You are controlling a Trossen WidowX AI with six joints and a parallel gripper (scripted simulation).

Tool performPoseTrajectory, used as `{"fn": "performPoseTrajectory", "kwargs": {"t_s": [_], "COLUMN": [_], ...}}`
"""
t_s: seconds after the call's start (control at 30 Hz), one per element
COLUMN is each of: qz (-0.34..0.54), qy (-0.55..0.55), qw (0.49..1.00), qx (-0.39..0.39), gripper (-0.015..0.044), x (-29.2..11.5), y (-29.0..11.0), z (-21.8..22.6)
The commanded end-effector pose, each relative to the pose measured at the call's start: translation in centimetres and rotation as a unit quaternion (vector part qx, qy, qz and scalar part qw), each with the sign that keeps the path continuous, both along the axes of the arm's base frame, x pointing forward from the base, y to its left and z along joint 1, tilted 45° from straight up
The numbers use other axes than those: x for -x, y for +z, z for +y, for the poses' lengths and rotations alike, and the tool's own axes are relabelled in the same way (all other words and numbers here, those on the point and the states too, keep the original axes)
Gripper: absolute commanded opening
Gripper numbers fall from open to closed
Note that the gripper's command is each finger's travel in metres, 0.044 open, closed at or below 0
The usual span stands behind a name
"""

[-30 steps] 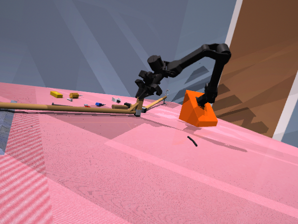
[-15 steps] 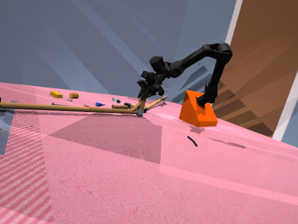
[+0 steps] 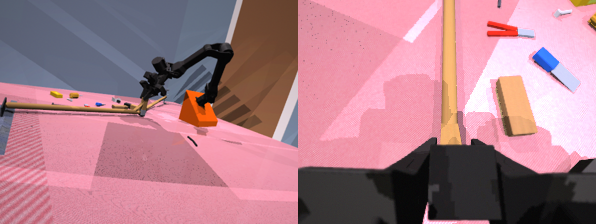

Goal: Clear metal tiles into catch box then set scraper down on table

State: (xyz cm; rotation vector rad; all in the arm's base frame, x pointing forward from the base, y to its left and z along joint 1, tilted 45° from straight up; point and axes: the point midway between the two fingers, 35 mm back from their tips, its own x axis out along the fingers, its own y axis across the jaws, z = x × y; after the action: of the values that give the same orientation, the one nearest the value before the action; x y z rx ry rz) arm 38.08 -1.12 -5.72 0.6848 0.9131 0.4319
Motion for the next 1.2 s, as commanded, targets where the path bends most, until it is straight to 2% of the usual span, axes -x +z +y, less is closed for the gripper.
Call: {"fn": "performPoseTrajectory", "kwargs": {"t_s": [0.0, 1.17], "qz": [-0.006, -0.007], "qy": [-0.002, -0.004], "qw": [1.0, 1.0], "qx": [0.001, 0.0], "gripper": [0.0, 0.0], "x": [0.4, 4.0], "y": [0.3, 0.5], "z": [-0.3, 0.0]}}
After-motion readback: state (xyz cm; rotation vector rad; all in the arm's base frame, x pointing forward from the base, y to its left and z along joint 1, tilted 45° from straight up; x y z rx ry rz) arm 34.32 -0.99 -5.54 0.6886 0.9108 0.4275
